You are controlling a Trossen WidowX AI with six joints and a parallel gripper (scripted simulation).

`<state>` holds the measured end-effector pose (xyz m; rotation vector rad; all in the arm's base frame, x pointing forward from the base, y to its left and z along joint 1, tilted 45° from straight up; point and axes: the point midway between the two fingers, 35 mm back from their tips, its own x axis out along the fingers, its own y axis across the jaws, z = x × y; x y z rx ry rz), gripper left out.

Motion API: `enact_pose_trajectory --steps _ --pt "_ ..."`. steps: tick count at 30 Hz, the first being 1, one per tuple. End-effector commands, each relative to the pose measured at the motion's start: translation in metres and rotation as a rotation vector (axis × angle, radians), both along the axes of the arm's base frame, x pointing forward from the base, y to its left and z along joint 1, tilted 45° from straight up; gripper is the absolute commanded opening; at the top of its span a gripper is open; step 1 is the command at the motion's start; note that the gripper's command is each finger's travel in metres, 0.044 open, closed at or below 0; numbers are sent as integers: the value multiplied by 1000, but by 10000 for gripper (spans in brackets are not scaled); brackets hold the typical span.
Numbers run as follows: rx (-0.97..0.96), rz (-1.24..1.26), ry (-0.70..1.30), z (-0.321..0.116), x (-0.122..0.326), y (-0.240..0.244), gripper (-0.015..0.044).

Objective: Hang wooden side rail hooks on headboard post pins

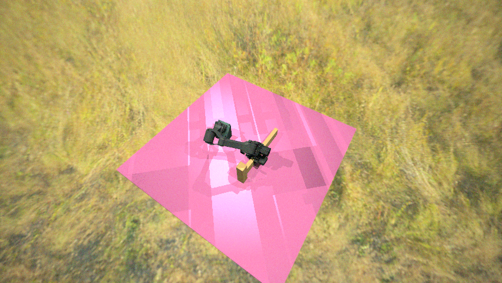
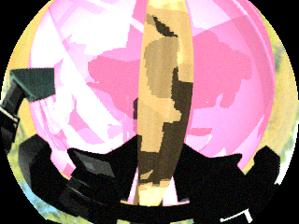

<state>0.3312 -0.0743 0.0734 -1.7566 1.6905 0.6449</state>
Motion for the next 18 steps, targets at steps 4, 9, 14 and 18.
enact_pose_trajectory --steps 4,9,14,18 --pt "-3 11 -9 5 3 2 0" --pt "-3 11 -9 5 3 1 0" --pt "-3 11 -9 5 3 1 0" --pt "-3 11 -9 6 3 1 0"
